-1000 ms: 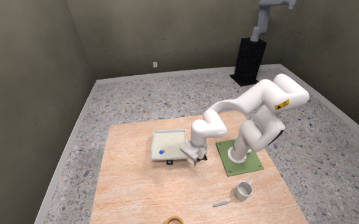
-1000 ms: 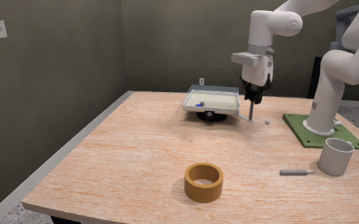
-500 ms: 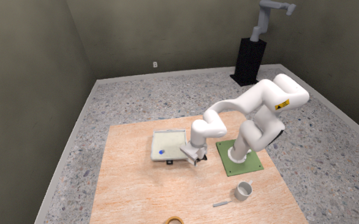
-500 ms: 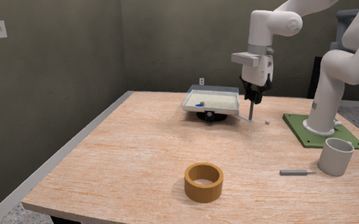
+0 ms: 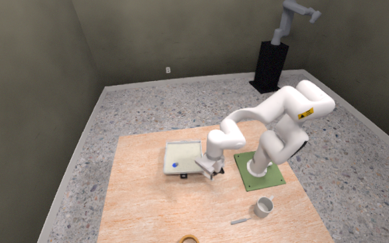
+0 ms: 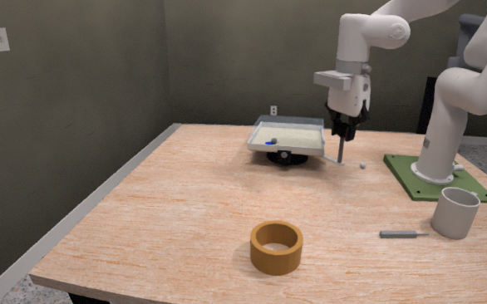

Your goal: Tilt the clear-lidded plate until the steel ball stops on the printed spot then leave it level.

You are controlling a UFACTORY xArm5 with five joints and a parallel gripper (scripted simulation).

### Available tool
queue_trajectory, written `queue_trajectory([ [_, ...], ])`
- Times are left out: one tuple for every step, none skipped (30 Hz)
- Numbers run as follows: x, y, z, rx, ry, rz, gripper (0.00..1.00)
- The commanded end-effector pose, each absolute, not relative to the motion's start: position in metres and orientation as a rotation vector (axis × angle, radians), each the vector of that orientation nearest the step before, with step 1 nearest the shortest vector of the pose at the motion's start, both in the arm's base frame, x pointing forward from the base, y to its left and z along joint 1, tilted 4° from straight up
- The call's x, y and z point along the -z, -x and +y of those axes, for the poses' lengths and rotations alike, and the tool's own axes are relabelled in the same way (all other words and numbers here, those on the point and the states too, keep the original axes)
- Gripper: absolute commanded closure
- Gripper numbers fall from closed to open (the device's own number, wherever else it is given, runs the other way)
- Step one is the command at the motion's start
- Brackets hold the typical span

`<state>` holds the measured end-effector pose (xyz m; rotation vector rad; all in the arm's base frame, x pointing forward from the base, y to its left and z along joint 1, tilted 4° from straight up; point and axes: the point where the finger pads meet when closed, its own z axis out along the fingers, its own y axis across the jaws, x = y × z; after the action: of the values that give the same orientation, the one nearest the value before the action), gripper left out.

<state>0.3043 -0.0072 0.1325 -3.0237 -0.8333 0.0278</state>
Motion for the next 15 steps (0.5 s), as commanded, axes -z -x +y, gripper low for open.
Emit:
queue_trajectory([
  [-0.1340, -0.3059, -0.0070, -0.021, 3.024, -0.834, 1.00],
  [-0.1341, -0.3059, -0.0070, -0.021, 3.024, -0.834, 1.00],
  [-0.1341, -0.3059, -0.0070, -0.021, 3.024, -0.834, 1.00],
  [-0.1341, -0.3059, -0.0070, -0.021, 3.024, -0.834, 1.00],
  [-0.1342, -0.3059, -0.0070, -0.021, 3.025, -0.834, 1.00],
  [-0.1342, -0.3060, -0.0070, -0.021, 3.025, -0.834, 1.00],
  [-0.1342, -0.3060, -0.0070, -0.021, 3.025, -0.834, 1.00],
  [-0.1342, -0.3060, -0.0070, -0.021, 3.025, -0.834, 1.00],
  [-0.1327, -0.3053, -0.0065, -0.021, 3.024, -0.836, 1.00],
  [-0.1326, -0.3052, -0.0065, -0.021, 3.024, -0.836, 1.00],
  [-0.1325, -0.3051, -0.0065, -0.021, 3.024, -0.836, 1.00],
  [-0.1325, -0.3050, -0.0066, -0.021, 3.024, -0.835, 1.00],
  [-0.1324, -0.3049, -0.0066, -0.021, 3.024, -0.835, 1.00],
  [-0.1324, -0.3048, -0.0066, -0.021, 3.024, -0.835, 1.00],
  [-0.1324, -0.3047, -0.0067, -0.021, 3.024, -0.835, 1.00],
])
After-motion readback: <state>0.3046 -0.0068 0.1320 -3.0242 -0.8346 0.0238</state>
